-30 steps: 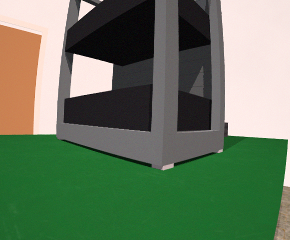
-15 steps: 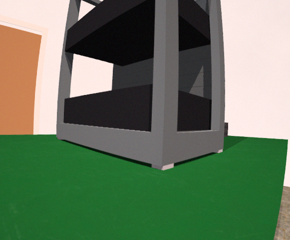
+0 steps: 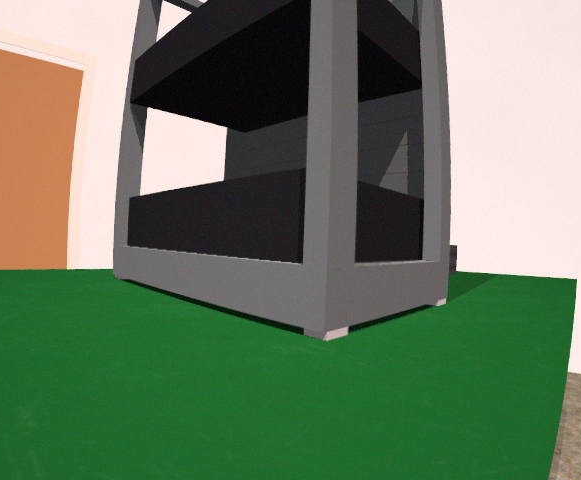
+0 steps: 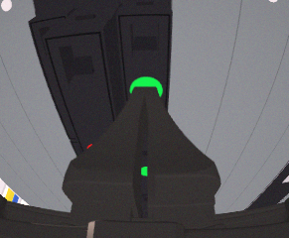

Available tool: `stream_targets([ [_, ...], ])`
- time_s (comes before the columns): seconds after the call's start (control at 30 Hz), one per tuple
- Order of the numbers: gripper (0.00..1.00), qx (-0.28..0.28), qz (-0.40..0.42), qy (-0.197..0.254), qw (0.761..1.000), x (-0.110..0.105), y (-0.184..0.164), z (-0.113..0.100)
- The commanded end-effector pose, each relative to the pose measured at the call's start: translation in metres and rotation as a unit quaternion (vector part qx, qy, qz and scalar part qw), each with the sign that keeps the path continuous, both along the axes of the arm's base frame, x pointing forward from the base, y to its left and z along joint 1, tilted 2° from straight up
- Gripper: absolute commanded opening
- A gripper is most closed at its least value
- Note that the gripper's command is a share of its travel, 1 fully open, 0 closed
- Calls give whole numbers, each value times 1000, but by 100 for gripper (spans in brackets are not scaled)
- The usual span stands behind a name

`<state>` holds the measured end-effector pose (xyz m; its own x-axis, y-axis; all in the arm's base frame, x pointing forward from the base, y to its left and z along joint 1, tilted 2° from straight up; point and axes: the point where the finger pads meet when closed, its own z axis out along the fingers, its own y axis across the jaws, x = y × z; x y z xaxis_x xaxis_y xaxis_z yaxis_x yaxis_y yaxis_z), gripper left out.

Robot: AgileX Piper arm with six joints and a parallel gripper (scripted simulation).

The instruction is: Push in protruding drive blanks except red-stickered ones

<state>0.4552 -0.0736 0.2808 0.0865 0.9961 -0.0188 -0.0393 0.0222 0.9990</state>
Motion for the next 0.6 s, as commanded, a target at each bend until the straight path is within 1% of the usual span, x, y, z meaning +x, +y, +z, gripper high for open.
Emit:
stream_targets([
  [0.0, 0, 0, 0, 3, 1000, 2, 0, -2],
  [0.57, 0, 0, 0, 3, 1000, 5, 0, -3],
])
